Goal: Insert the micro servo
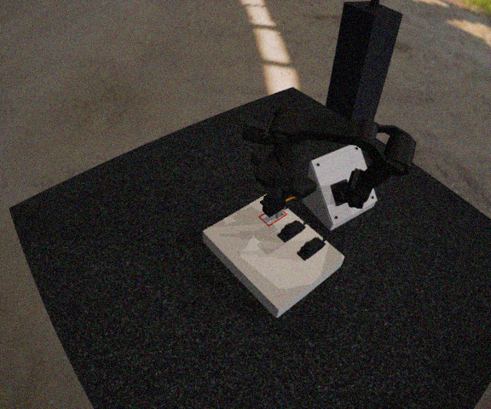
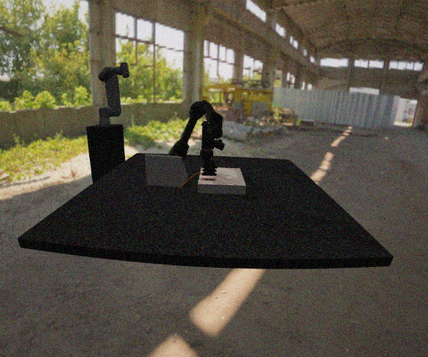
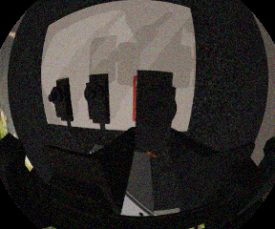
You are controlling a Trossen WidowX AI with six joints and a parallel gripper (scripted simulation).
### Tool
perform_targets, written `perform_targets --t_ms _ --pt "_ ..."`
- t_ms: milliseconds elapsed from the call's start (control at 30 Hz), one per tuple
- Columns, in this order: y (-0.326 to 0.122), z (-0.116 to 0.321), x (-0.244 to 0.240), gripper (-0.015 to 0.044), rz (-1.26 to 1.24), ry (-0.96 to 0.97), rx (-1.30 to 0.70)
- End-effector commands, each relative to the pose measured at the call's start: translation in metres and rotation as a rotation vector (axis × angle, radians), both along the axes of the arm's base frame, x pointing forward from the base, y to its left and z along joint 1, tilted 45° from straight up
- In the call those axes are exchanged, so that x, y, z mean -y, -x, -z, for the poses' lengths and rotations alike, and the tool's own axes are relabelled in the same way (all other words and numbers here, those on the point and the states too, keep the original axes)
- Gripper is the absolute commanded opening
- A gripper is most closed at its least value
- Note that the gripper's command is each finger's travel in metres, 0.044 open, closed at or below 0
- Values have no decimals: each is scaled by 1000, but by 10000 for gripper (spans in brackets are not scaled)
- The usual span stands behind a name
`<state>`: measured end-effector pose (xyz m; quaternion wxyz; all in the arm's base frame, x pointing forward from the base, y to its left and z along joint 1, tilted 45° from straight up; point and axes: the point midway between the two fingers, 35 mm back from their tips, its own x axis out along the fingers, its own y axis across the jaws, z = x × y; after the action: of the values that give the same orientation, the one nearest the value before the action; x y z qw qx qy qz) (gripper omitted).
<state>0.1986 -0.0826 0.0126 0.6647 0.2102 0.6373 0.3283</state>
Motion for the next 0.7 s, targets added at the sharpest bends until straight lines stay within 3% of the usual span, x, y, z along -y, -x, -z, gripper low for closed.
perform_targets --t_ms 0,667 --pt "1 4 -3 0 -3 5 2" --pt "0 12 -11 0 -3 4 3"
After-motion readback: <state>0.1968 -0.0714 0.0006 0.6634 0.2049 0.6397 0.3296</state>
